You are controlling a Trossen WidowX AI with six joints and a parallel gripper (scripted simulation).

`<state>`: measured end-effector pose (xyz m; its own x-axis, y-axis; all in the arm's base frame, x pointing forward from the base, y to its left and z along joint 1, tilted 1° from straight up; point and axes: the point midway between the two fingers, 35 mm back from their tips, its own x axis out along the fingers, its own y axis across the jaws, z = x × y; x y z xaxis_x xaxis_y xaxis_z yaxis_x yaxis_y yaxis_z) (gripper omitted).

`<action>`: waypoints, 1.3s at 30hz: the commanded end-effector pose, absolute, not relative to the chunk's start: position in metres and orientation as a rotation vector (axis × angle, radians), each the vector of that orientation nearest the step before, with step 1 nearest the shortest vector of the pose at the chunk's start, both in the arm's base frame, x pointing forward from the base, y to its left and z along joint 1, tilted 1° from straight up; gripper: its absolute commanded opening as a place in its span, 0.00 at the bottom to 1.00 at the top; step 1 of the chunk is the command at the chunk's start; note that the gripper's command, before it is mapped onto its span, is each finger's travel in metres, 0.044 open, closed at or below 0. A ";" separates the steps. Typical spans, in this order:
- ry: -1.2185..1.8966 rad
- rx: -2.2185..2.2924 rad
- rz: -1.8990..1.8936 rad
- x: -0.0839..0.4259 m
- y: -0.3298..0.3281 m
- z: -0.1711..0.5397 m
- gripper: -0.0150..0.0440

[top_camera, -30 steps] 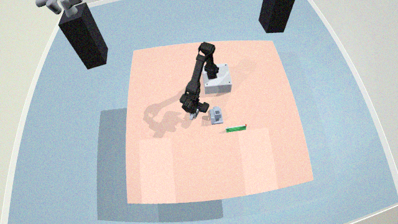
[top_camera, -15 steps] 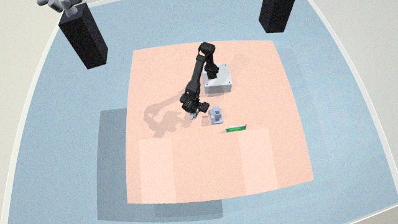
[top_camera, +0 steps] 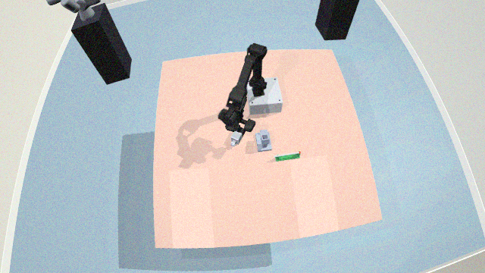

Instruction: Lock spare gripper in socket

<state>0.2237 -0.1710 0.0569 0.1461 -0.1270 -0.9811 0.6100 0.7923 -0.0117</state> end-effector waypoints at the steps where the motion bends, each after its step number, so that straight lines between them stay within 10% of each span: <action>1: 1.163 0.382 -0.583 0.222 -0.169 0.062 1.00; 9: 0.744 0.242 -0.632 0.216 -0.164 0.079 1.00; 39: 0.736 0.239 -0.633 0.219 -0.169 0.009 1.00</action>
<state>0.2193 -0.1702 0.0139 0.5662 -0.4558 -0.6867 0.6172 0.7867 -0.0133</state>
